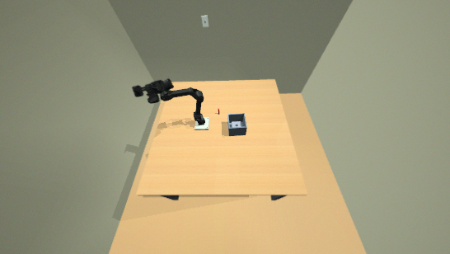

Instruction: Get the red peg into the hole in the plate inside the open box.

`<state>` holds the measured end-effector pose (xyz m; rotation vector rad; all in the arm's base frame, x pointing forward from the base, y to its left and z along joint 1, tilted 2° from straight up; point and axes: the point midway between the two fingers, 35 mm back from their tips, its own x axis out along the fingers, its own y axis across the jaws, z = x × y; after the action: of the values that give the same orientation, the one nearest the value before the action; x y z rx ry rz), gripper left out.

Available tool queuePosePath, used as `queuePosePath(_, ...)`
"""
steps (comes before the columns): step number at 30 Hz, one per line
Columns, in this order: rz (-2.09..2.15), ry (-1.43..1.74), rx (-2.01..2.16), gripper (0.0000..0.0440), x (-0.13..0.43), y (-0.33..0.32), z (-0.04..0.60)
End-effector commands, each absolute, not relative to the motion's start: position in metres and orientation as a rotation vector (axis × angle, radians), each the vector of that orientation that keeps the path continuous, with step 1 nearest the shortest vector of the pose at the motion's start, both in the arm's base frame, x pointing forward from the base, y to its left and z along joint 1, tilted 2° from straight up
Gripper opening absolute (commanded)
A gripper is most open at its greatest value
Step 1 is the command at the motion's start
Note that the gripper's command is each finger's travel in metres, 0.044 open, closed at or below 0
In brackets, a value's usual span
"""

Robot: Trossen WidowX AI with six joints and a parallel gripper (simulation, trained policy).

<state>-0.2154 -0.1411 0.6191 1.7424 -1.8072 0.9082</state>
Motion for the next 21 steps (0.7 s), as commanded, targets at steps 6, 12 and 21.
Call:
queuePosePath(6,1.121,-1.804,1.818,0.0440,-0.232,-0.161,0.615)
queuePosePath(12,1.360,-1.761,1.916,0.0440,-0.238,-0.182,0.613)
queuePosePath(21,1.727,-1.667,2.051,0.0440,-0.238,-0.216,0.611)
